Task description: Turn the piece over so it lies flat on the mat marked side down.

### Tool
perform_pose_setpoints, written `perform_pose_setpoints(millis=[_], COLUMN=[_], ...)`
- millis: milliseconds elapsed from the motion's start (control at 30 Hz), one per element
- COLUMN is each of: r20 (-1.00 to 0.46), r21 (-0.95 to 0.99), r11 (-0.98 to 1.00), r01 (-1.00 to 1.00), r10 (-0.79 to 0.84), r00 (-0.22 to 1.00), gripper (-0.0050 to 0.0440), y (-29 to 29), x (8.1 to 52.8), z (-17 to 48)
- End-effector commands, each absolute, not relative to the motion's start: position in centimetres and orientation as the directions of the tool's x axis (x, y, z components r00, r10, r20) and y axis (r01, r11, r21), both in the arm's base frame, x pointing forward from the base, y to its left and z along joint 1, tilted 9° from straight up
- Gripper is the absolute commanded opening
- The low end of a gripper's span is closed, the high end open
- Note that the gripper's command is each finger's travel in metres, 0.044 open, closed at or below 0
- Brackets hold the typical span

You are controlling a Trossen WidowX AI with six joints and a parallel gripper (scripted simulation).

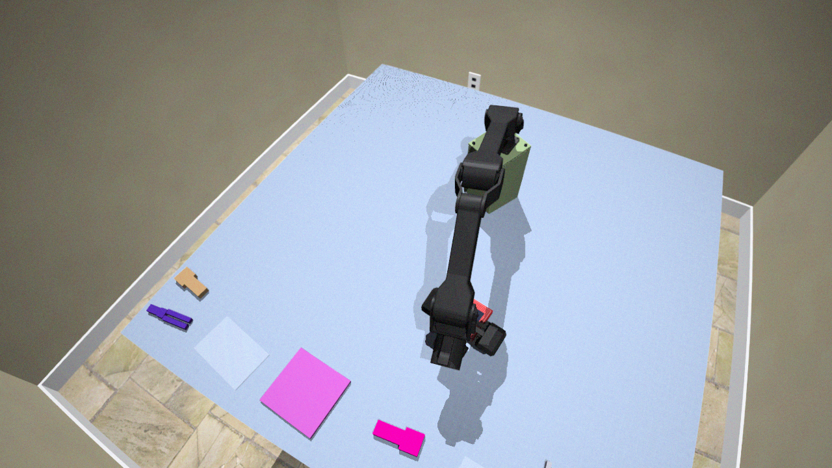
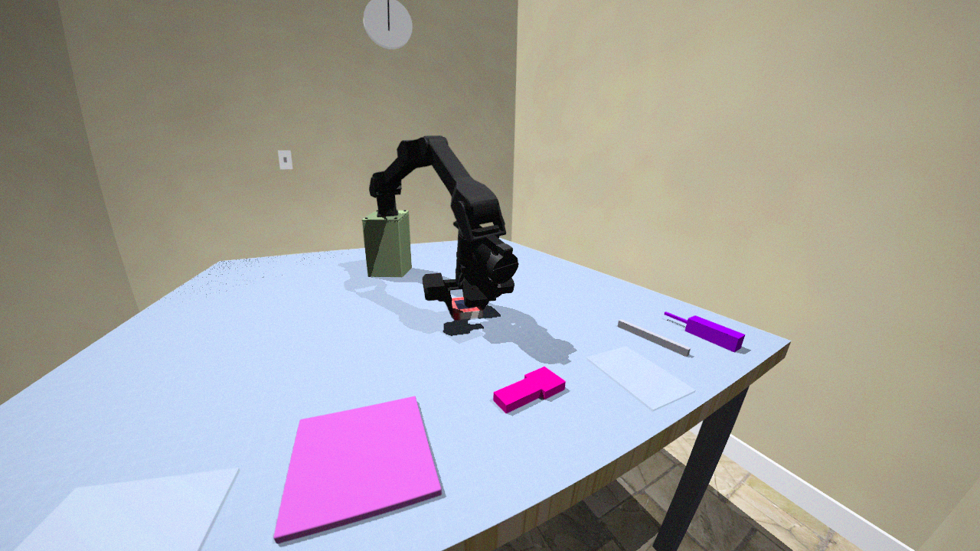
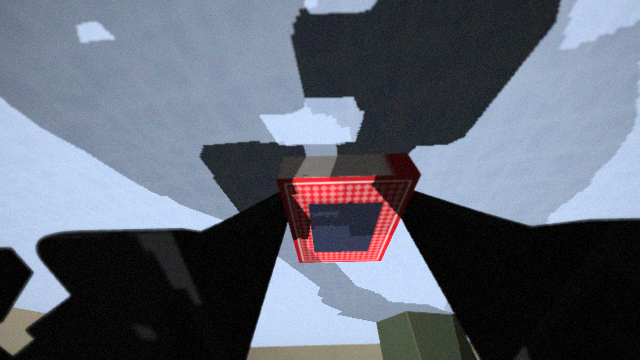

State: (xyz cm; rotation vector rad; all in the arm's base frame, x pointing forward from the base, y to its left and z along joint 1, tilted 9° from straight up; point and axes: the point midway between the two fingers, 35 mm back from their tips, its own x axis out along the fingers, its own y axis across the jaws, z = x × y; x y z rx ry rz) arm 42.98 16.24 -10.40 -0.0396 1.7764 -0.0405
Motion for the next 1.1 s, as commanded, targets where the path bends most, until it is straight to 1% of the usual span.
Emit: perform_pose_setpoints(millis=[0, 400, 700, 967, 1067], r20=[-0.978, -0.978, -0.978, -0.978, -0.975], r21=[-0.05, -0.05, -0.048, -0.048, -0.068], r11=[0.999, 0.999, 0.999, 0.999, 0.987], r01=[-0.005, -0.005, -0.007, -0.007, -0.143], r10=[-0.05, -0.05, -0.049, -0.049, -0.096], r00=[-0.205, -0.205, -0.203, -0.203, -0.2], gripper=[0.0, 0.0, 0.0, 0.0, 0.0], y=[16.2, 16.2, 16.4, 16.4, 16.9], x=[43.0, 43.0, 42.5, 42.5, 42.0], z=[-10.4, -10.4, -6.5, -6.5, -4.5])
